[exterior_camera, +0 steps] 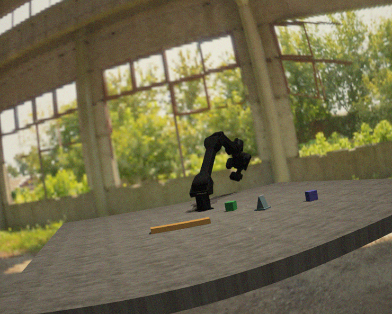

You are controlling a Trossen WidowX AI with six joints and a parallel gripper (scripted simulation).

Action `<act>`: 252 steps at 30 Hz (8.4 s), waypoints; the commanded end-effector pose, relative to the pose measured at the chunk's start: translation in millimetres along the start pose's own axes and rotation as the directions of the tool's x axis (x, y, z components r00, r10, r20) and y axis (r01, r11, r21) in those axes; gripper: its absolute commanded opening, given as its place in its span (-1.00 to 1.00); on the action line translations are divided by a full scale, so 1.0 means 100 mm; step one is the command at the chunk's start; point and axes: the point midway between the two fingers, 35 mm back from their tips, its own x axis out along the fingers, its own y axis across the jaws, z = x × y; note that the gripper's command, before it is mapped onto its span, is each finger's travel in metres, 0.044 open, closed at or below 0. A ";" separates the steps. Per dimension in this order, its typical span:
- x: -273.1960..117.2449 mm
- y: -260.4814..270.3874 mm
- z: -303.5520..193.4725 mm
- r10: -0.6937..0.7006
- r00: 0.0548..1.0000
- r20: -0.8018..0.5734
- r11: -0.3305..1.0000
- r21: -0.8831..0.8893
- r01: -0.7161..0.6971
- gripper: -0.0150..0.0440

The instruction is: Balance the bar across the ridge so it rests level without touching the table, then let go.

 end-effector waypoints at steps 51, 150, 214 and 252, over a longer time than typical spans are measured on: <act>-2.34 -0.06 -3.82 0.094 0.832 -0.547 0.937 0.332 0.113 0.58; -7.64 4.18 -3.96 0.695 0.421 -0.583 0.190 0.714 0.674 0.58; -7.62 5.88 -2.11 0.743 0.542 -0.392 -0.268 0.568 0.778 0.58; -7.52 6.00 -2.18 0.741 0.543 -0.394 -0.272 0.564 0.780 -0.14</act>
